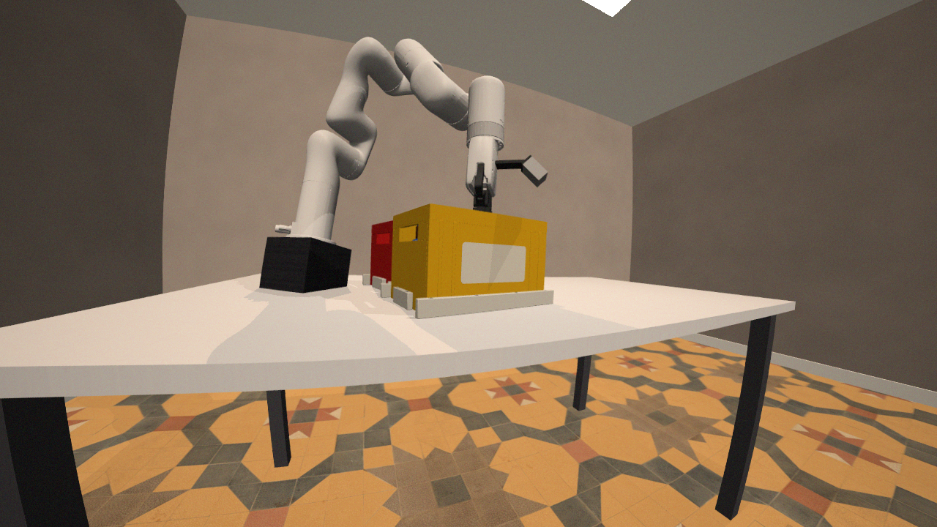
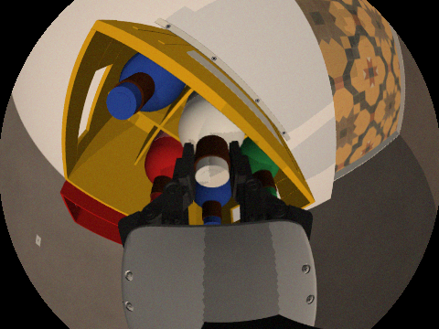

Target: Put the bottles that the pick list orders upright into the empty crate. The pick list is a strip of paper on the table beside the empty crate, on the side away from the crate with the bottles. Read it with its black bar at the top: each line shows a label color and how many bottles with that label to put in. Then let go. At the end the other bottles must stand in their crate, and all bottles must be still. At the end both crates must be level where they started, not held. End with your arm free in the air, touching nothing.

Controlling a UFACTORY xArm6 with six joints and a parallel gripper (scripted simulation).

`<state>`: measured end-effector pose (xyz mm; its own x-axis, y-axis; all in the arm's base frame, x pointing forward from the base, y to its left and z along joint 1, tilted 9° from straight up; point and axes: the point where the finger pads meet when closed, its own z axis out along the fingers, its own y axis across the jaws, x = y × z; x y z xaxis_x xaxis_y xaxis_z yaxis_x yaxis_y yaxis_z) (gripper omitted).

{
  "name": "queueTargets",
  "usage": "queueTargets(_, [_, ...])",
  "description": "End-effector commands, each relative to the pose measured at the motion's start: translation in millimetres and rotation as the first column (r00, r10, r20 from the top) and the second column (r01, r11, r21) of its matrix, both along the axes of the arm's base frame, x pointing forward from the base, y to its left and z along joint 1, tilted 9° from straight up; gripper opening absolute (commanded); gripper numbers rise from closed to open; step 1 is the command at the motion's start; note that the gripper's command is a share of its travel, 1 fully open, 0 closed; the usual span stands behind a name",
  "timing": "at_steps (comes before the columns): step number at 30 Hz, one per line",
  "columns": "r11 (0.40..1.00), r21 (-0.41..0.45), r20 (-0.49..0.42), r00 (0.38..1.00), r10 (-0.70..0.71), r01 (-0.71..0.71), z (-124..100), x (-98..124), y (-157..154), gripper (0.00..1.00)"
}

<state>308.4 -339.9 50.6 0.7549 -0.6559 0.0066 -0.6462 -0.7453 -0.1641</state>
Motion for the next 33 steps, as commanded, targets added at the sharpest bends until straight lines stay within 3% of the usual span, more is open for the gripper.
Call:
queueTargets(1, [1.000,-0.003,0.002,1.000,0.000,0.000,8,0,-2,0.00])
queueTargets(33, [1.000,-0.003,0.002,1.000,0.000,0.000,55,-5,-8,0.00])
